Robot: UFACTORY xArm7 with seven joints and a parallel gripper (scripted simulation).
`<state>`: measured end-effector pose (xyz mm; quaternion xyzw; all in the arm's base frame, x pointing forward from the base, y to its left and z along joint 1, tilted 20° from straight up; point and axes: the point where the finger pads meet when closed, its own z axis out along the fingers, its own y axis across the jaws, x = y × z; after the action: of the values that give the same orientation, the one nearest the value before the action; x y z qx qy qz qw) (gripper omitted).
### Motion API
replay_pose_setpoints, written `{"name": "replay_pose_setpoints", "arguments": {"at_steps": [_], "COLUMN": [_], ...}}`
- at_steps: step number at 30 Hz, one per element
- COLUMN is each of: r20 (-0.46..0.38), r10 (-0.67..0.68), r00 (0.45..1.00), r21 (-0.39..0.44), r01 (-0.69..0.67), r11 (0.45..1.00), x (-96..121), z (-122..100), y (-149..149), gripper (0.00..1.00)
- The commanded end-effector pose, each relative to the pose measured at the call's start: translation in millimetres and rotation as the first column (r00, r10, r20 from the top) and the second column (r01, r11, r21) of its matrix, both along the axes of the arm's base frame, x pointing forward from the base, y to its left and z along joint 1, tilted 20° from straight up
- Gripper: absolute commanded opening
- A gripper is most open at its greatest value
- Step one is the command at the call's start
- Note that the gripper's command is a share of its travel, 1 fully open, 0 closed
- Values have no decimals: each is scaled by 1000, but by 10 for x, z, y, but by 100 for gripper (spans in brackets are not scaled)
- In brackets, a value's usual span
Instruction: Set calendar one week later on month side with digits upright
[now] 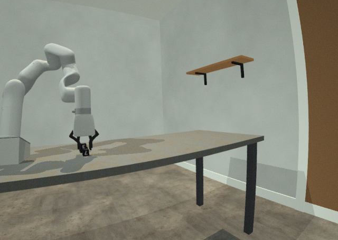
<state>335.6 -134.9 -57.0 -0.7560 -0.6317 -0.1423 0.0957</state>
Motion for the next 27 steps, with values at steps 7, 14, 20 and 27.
{"name": "replay_pose_setpoints", "arguments": {"at_steps": [7,14,20,27], "r20": [4,4,4,4], "r10": [-2,-2,-2,-2], "r00": [1000,1000,1000,1000], "r21": [-2,-2,-2,-2], "r01": [2,2,2,2], "r11": [1000,1000,1000,1000], "x": [24,27,27,27], "z": [-115,-137,-137,-137], "y": [26,34,34,34], "gripper": [47,47,47,47]}}
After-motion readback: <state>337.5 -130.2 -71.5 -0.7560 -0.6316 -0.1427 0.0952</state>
